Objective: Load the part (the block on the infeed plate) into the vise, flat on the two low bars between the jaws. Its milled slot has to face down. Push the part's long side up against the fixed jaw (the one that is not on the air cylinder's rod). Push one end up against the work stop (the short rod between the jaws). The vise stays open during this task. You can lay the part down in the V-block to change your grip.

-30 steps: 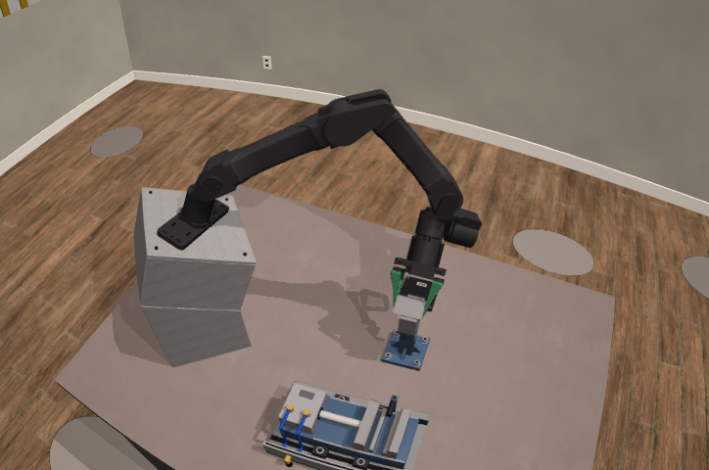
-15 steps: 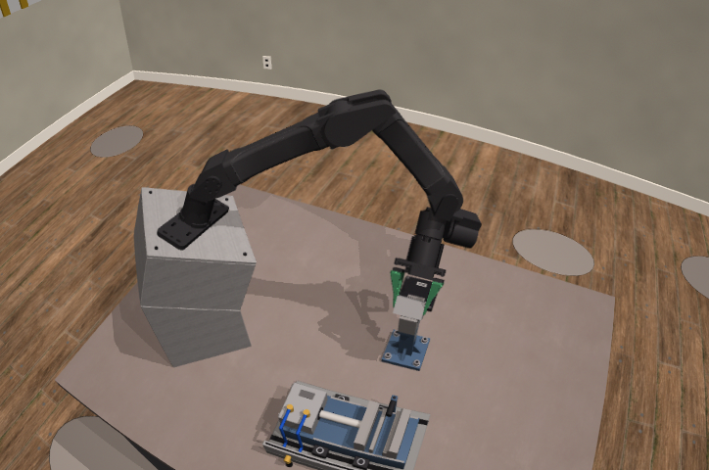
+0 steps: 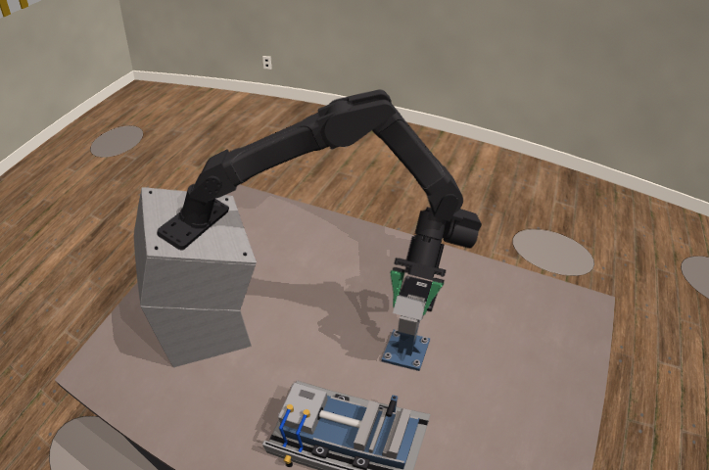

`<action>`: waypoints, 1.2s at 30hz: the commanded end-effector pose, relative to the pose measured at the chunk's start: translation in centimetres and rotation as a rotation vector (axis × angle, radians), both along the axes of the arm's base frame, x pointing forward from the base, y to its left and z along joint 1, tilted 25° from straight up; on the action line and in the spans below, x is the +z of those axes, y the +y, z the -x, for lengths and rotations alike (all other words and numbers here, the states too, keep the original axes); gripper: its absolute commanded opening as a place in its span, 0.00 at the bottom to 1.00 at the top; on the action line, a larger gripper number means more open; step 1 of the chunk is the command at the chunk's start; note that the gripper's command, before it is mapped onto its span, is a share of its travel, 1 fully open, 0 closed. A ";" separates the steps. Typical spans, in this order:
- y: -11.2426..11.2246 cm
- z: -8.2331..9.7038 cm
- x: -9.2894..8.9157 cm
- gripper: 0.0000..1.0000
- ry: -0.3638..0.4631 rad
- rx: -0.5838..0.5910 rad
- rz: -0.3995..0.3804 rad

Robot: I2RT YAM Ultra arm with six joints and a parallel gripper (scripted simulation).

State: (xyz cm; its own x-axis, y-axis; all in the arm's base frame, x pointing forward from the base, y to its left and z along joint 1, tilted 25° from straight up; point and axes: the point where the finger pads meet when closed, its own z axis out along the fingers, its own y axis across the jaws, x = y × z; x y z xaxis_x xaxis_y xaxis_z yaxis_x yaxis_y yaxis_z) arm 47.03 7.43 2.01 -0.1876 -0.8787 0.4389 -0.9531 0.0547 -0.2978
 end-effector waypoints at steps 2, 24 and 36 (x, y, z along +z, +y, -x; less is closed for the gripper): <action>0.6 -1.3 0.7 0.00 -0.048 -0.001 -0.003; 0.6 -1.3 0.7 0.00 -0.048 -0.001 -0.003; 0.2 -1.0 0.6 0.81 -0.035 -0.005 0.002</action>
